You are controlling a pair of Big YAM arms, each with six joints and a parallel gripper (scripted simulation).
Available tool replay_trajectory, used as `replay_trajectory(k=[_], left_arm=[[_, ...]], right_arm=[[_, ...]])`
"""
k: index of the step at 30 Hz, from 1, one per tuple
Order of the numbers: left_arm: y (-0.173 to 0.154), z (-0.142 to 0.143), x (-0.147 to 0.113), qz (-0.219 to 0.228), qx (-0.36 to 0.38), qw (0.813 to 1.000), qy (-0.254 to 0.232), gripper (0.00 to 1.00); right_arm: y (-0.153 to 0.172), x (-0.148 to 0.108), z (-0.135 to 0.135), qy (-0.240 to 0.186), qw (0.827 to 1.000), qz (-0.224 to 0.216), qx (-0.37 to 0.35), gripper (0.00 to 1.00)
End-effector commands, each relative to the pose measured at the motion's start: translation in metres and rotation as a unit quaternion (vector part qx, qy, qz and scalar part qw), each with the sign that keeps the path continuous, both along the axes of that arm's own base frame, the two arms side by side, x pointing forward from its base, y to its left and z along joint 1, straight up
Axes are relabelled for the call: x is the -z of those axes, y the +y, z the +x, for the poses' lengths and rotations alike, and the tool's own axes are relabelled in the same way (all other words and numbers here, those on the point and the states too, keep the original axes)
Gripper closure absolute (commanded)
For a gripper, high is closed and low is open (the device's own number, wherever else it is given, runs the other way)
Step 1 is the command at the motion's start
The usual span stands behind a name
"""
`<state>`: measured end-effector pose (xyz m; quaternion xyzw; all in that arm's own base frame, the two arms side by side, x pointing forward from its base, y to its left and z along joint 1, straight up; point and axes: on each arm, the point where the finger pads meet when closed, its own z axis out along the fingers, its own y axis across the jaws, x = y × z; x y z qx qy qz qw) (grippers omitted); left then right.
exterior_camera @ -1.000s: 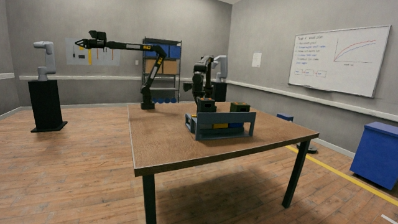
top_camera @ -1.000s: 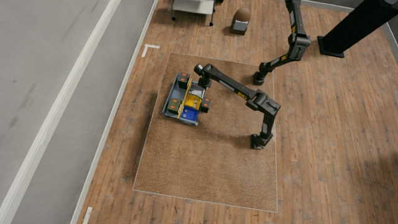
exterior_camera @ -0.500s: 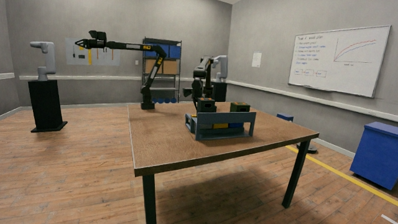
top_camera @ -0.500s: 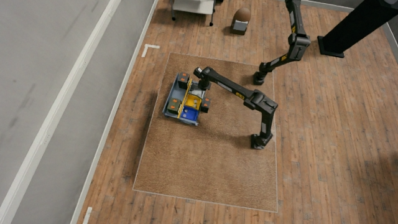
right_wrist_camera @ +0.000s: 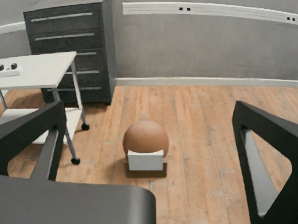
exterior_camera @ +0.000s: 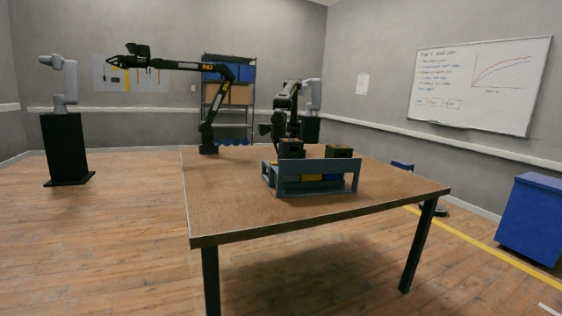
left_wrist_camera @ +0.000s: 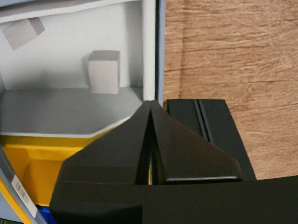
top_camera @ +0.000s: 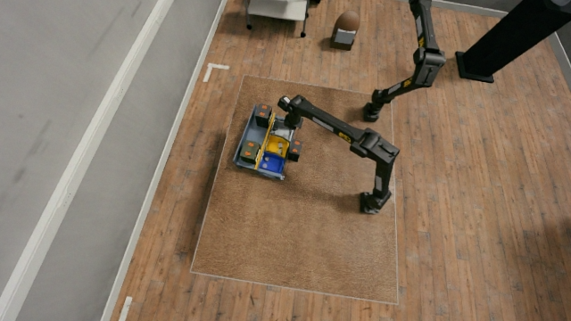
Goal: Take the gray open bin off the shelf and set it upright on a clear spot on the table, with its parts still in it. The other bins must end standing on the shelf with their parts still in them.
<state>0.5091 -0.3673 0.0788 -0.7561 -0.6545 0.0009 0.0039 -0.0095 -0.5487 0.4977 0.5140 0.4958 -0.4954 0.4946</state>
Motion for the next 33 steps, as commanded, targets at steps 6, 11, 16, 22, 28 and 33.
replay_trajectory(k=[6,11,16,22,28,33], left_arm=[[-0.002,0.015,-0.024,-0.012,-0.010,1.000,-0.019,1.00],[-0.002,0.015,-0.029,-0.014,-0.010,1.000,-0.022,1.00],[-0.012,0.012,-0.046,-0.023,0.004,0.999,-0.034,0.10],[-0.010,0.009,-0.018,-0.009,0.004,1.000,-0.015,0.10],[-0.010,0.009,-0.014,-0.007,0.004,1.000,-0.012,0.10],[-0.009,0.008,-0.012,-0.006,0.004,1.000,-0.010,0.10]], right_arm=[[0.004,-0.003,-0.004,0.009,1.000,-0.010,0.003,0.00],[0.004,-0.003,-0.004,0.009,1.000,-0.010,0.003,0.00],[0.004,-0.003,-0.004,0.009,1.000,-0.010,0.003,0.00],[0.004,-0.003,-0.004,0.009,1.000,-0.010,0.003,0.00],[0.004,-0.003,-0.004,0.009,1.000,-0.010,0.003,0.00],[0.004,-0.003,-0.004,0.009,1.000,-0.010,0.003,0.00]])
